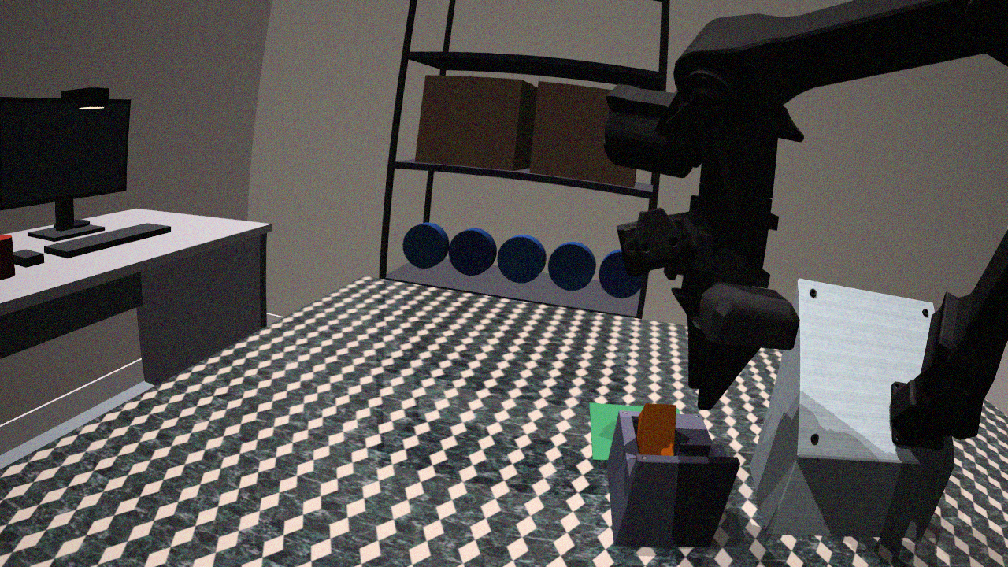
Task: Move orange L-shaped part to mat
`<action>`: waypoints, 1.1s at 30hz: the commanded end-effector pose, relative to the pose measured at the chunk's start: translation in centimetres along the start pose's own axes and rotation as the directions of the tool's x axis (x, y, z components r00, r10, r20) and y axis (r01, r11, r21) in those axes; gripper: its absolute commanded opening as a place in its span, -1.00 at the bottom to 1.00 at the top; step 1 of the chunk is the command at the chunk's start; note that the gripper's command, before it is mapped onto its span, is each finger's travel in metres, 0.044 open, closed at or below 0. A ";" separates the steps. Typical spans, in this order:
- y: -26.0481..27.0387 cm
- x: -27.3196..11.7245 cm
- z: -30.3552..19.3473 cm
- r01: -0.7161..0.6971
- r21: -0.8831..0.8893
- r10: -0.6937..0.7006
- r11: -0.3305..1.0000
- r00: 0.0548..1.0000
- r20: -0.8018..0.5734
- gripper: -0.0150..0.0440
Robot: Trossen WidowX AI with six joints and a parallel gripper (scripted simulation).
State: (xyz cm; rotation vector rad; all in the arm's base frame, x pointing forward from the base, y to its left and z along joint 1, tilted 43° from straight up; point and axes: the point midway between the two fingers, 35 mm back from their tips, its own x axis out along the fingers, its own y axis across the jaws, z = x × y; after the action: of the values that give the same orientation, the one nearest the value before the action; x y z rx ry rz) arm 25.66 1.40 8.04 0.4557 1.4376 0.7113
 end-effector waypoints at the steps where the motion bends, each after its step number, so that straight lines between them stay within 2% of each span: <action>1: 0.0 0.0 0.1 0.001 0.005 -0.001 1.000 1.000 0.003 0.12; 14: 0.0 0.0 0.1 0.001 0.005 -0.001 1.000 1.000 0.003 0.12; 18: -0.8 -0.1 0.3 0.002 0.180 -0.002 0.984 1.000 0.002 0.46; 20: -1.6 -0.2 0.4 0.003 0.349 -0.003 0.937 1.000 0.001 0.46; 23: -3.1 -0.3 0.7 0.004 0.621 -0.004 0.784 1.000 -0.001 0.46; 27: -5.2 -0.3 0.9 0.005 0.889 -0.004 0.458 1.000 -0.004 0.46; 31: -7.2 -0.4 1.0 0.006 0.997 -0.003 0.072 1.000 -0.006 0.46; 33: -7.5 -0.4 1.0 0.007 1.000 -0.002 0.004 1.000 -0.007 0.46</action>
State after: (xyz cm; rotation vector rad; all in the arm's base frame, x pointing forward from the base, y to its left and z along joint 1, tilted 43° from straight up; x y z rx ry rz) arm 27.20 -2.10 4.85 1.2752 1.7523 -0.1454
